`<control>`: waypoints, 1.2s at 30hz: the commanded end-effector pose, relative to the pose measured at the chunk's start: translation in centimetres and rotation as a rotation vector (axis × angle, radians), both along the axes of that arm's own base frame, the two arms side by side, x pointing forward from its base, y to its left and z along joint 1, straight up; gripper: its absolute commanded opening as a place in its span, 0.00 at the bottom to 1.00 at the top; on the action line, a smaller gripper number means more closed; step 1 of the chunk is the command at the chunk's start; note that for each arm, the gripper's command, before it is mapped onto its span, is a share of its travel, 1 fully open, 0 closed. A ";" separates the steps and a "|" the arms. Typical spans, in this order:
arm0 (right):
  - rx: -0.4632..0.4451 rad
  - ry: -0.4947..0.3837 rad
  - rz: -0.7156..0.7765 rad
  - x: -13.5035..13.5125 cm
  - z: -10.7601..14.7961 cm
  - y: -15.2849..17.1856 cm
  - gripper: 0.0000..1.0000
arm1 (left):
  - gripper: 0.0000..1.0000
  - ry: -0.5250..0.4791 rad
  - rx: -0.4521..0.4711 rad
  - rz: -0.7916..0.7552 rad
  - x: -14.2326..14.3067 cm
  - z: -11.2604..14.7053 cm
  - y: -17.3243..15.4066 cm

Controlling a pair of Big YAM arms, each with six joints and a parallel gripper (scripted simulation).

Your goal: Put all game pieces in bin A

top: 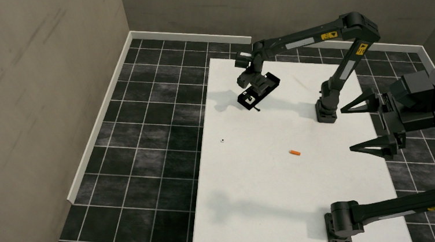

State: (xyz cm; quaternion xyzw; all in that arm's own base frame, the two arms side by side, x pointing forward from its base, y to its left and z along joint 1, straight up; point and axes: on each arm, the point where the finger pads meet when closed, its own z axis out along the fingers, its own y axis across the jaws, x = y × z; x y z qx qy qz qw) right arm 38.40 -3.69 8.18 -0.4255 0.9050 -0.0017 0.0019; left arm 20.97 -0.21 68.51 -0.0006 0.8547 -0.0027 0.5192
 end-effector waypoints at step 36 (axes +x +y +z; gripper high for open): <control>-0.002 -0.031 0.000 1.2 12.7 -0.1 1.00 | 1.00 -0.030 0.005 0.002 -1.2 1.3 0.2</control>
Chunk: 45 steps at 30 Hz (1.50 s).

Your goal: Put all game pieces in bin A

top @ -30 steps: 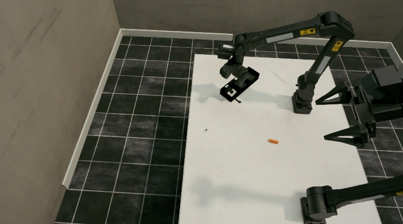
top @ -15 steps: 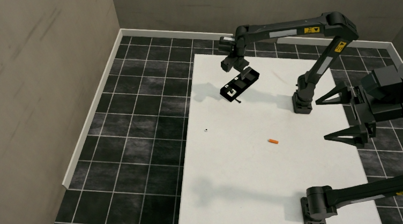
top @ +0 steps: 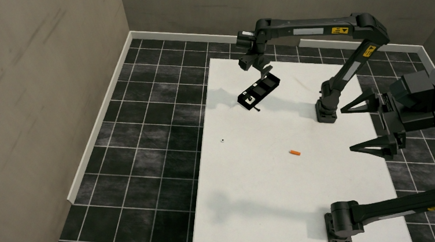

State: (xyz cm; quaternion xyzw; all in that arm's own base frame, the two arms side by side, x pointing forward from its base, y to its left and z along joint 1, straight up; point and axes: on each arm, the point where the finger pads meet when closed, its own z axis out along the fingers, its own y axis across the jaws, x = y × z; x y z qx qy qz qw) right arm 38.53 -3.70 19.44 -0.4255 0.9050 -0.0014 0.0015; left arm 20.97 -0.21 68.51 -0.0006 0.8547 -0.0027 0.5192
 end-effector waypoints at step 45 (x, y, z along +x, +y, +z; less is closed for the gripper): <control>-0.002 -0.032 0.000 1.1 1.5 -0.1 1.00 | 1.00 -0.030 0.005 0.002 -1.2 1.3 0.2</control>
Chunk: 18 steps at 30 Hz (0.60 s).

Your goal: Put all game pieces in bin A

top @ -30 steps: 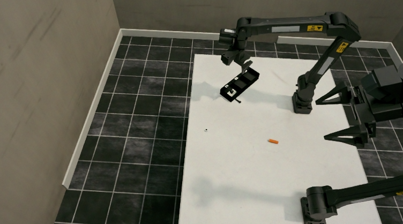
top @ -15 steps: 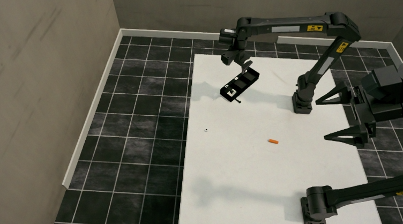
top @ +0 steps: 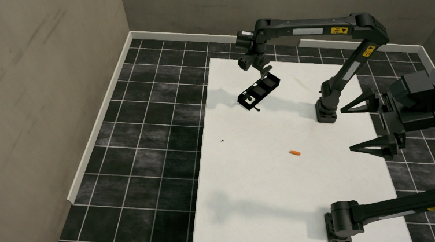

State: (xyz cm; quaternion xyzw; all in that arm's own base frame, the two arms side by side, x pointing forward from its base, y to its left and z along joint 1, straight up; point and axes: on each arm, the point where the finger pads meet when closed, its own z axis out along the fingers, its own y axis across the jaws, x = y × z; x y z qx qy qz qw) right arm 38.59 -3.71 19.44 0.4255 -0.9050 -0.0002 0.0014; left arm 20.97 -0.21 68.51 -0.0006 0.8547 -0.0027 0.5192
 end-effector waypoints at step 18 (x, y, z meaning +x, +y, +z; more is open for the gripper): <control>-0.003 -0.059 -0.002 1.8 2.6 -0.1 1.00 | 1.00 -0.030 0.005 0.002 -1.2 1.3 0.2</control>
